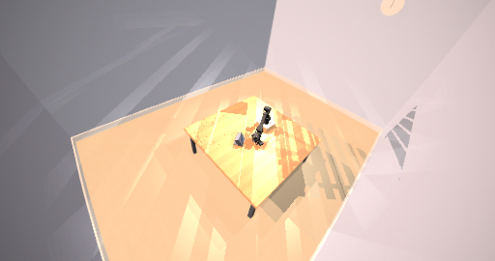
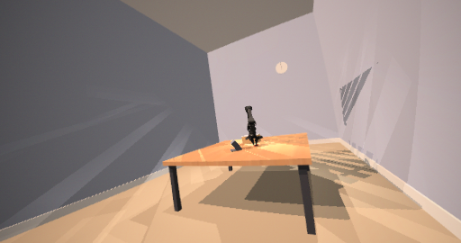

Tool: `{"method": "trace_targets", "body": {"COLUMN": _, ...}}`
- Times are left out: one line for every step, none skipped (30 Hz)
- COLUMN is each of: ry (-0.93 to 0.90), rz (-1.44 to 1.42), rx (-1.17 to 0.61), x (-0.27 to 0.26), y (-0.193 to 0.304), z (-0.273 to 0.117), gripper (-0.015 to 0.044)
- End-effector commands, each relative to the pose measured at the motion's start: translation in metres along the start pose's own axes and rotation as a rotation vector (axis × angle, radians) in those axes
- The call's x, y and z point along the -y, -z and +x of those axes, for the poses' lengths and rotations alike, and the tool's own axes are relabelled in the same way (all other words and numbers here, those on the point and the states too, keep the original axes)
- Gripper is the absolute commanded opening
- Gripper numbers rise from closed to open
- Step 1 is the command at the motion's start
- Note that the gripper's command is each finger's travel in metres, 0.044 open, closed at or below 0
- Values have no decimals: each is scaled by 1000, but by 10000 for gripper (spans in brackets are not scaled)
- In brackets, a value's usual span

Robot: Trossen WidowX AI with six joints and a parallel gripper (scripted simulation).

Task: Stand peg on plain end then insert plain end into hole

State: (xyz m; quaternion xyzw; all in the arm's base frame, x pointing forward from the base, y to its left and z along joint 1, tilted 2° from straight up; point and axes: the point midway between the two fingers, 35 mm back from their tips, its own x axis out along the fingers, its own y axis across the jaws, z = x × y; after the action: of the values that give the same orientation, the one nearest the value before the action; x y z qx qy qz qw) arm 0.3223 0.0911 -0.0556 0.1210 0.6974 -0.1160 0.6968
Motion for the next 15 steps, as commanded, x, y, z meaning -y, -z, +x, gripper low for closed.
{"method": "trace_targets", "body": {"ry": -2, "rz": 0, "rx": -1, "x": 0, "y": 0, "z": 1, "gripper": 103}}
{"method": "trace_targets", "body": {"ry": -2, "rz": 0, "rx": -1, "x": 0, "y": 0, "z": 1, "gripper": 97}}
{"method": "trace_targets", "body": {"ry": -2, "rz": 0, "rx": -1, "x": 0, "y": 0, "z": 1, "gripper": 90}}
{"method": "trace_targets", "body": {"ry": -2, "rz": 0, "rx": -1, "x": 0, "y": 0, "z": 1, "gripper": 83}}
{"method": "trace_targets", "body": {"ry": -2, "rz": 0, "rx": -1, "x": 0, "y": 0, "z": 1, "gripper": 77}}
{"method": "trace_targets", "body": {"ry": -2, "rz": 0, "rx": -1, "x": 0, "y": 0, "z": 1, "gripper": 70}}
{"method": "trace_targets", "body": {"ry": -2, "rz": 0, "rx": -1, "x": 0, "y": 0, "z": 1, "gripper": 63}}
{"method": "trace_targets", "body": {"ry": -2, "rz": 0, "rx": -1, "x": 0, "y": 0, "z": 1, "gripper": 57}}
{"method": "trace_targets", "body": {"ry": -2, "rz": 0, "rx": -1, "x": 0, "y": 0, "z": 1, "gripper": 51}}
{"method": "trace_targets", "body": {"ry": -2, "rz": 0, "rx": -1, "x": 0, "y": 0, "z": 1, "gripper": 51}}
{"method": "trace_targets", "body": {"ry": -2, "rz": 0, "rx": -1, "x": 0, "y": 0, "z": 1, "gripper": 51}}
{"method": "trace_targets", "body": {"ry": -2, "rz": 0, "rx": -1, "x": 0, "y": 0, "z": 1, "gripper": 51}}
{"method": "trace_targets", "body": {"ry": -2, "rz": 0, "rx": -1, "x": 0, "y": 0, "z": 1, "gripper": 51}}
{"method": "trace_targets", "body": {"ry": -2, "rz": 0, "rx": -1, "x": 0, "y": 0, "z": 1, "gripper": 51}}
{"method": "trace_targets", "body": {"ry": -2, "rz": 0, "rx": 0, "x": 0, "y": 0, "z": 0, "gripper": 51}}
